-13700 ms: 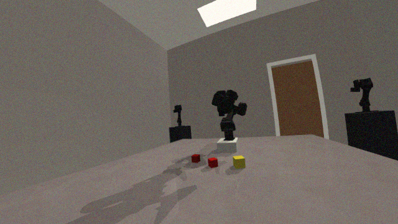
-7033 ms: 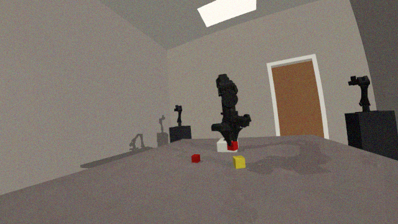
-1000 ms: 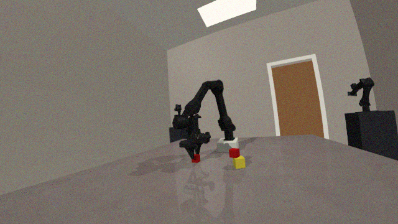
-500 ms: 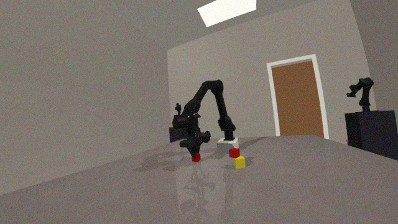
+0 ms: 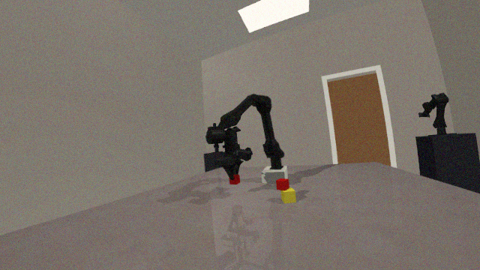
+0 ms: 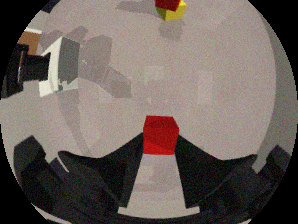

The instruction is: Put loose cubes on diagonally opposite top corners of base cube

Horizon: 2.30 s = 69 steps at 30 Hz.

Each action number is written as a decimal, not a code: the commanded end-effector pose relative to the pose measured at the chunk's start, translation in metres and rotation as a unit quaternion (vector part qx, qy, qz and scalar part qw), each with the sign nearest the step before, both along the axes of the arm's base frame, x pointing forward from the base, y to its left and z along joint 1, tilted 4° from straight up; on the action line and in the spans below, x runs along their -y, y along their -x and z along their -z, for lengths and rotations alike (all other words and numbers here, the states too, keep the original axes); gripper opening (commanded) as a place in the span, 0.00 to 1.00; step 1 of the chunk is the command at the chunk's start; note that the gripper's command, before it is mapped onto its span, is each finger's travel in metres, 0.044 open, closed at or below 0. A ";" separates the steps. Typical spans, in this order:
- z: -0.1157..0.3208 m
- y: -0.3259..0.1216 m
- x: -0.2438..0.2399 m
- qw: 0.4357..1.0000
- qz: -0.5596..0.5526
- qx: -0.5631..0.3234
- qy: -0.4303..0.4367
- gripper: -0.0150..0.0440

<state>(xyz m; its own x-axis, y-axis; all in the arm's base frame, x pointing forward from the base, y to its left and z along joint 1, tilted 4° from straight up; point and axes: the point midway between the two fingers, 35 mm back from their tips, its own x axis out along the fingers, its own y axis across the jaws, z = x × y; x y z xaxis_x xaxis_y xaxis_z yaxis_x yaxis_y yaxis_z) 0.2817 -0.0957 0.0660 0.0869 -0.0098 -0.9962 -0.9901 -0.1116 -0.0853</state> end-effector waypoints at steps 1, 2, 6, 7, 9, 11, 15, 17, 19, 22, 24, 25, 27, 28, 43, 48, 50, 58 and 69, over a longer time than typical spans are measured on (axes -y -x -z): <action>-0.016 0.000 0.000 1.000 -0.002 0.006 0.000 0.43; -0.019 0.001 -0.001 1.000 -0.002 0.006 0.000 0.43; -0.032 0.003 -0.001 1.000 -0.002 0.006 0.000 0.43; -0.035 0.004 -0.001 1.000 -0.002 0.006 0.000 0.43; -0.041 0.005 -0.002 1.000 -0.002 0.006 0.000 0.43; -0.048 0.007 -0.002 1.000 -0.002 0.006 0.000 0.43; -0.056 0.009 -0.003 1.000 -0.002 0.006 0.000 0.43; -0.056 0.009 -0.003 1.000 -0.001 0.006 0.000 0.43; -0.056 0.007 -0.007 1.000 0.002 0.006 -0.001 0.43; -0.056 0.004 -0.016 1.000 0.009 0.005 -0.002 0.43; -0.056 0.001 -0.022 1.000 0.013 0.005 -0.003 0.43; -0.056 0.000 -0.024 1.000 0.016 0.005 -0.003 0.43; -0.056 -0.002 -0.030 1.000 0.020 0.005 -0.004 0.43; -0.056 -0.003 -0.033 1.000 0.023 0.005 -0.004 0.43; -0.055 -0.013 -0.080 0.998 0.057 0.005 -0.010 0.43; -0.055 -0.015 -0.096 0.998 0.069 0.005 -0.012 0.43; -0.055 -0.016 -0.102 0.997 0.073 0.004 -0.013 0.43; -0.055 -0.017 -0.128 0.996 0.092 0.004 -0.016 0.43; -0.054 -0.014 -0.164 0.993 0.117 0.004 -0.020 0.43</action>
<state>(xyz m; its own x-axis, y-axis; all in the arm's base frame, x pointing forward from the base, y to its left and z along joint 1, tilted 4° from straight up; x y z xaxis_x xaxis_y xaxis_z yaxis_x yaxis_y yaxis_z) 0.2960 0.0590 0.1225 0.1017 0.0139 -0.9947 -0.9890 0.1098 -0.0996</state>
